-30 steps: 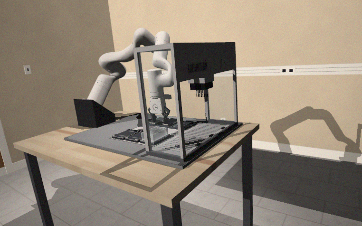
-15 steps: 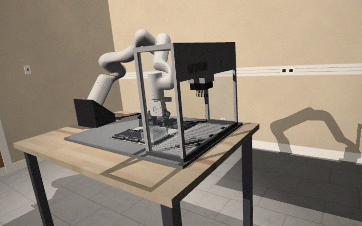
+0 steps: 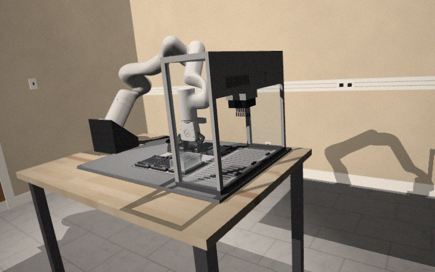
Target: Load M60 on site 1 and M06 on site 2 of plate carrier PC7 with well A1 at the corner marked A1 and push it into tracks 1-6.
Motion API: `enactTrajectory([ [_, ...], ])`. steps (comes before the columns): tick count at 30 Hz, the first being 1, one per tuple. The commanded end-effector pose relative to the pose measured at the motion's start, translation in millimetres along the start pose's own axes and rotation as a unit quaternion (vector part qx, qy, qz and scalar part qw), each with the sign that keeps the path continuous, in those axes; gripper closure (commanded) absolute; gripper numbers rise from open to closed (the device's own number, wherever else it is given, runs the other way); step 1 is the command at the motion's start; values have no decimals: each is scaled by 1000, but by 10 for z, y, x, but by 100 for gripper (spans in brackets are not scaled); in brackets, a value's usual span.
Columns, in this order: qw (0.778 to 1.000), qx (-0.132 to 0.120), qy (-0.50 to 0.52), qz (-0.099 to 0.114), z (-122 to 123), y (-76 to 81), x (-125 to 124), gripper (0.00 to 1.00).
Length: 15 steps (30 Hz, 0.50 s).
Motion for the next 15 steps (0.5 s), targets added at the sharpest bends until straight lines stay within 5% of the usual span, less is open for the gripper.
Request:
enactTrajectory([
  [1, 1000, 0, 0, 1, -2, -22, 9, 0],
  [15, 1000, 0, 0, 1, -2, -102, 9, 0],
])
Point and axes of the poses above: the point where the finger pads meet when closed, its own y axis back along the fingers, its own x axis across the jaws, z = x × y, the point moved 4 cm from there along y, back along the fingers, and after that the axes turned 11 degrees about -y, right-handed, at the moved point
